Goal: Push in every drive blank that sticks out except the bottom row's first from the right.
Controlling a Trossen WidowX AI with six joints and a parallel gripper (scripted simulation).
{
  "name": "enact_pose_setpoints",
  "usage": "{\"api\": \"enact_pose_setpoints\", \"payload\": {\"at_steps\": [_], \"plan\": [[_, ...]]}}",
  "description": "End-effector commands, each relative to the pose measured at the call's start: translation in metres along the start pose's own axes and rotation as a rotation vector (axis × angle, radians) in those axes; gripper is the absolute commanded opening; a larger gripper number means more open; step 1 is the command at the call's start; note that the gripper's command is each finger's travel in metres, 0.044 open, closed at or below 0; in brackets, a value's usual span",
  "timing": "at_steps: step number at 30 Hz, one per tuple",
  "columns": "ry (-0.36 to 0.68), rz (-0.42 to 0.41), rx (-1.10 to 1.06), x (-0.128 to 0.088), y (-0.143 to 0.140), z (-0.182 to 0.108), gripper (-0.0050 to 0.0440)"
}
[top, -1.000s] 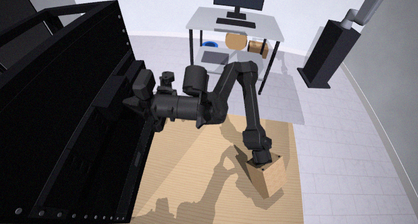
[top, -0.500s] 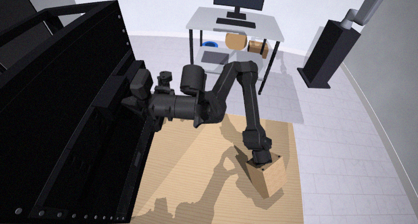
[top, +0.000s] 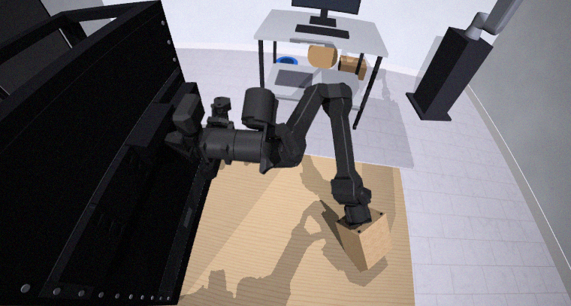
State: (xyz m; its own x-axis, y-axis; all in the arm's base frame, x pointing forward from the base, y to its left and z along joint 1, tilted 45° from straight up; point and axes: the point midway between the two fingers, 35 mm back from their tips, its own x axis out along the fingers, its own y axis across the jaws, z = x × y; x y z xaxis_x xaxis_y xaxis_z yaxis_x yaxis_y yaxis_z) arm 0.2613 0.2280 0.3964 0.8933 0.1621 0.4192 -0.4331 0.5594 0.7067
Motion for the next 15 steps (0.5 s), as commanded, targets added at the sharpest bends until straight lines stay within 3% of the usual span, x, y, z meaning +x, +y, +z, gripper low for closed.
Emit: {"api": "enact_pose_setpoints", "payload": {"at_steps": [1, 15], "plan": [[-0.010, 0.010, 0.006, 0.0089, 0.0050, 0.0034, 0.0000], [-0.010, 0.010, 0.006, 0.0126, 0.0056, 0.0039, 0.0000]]}}
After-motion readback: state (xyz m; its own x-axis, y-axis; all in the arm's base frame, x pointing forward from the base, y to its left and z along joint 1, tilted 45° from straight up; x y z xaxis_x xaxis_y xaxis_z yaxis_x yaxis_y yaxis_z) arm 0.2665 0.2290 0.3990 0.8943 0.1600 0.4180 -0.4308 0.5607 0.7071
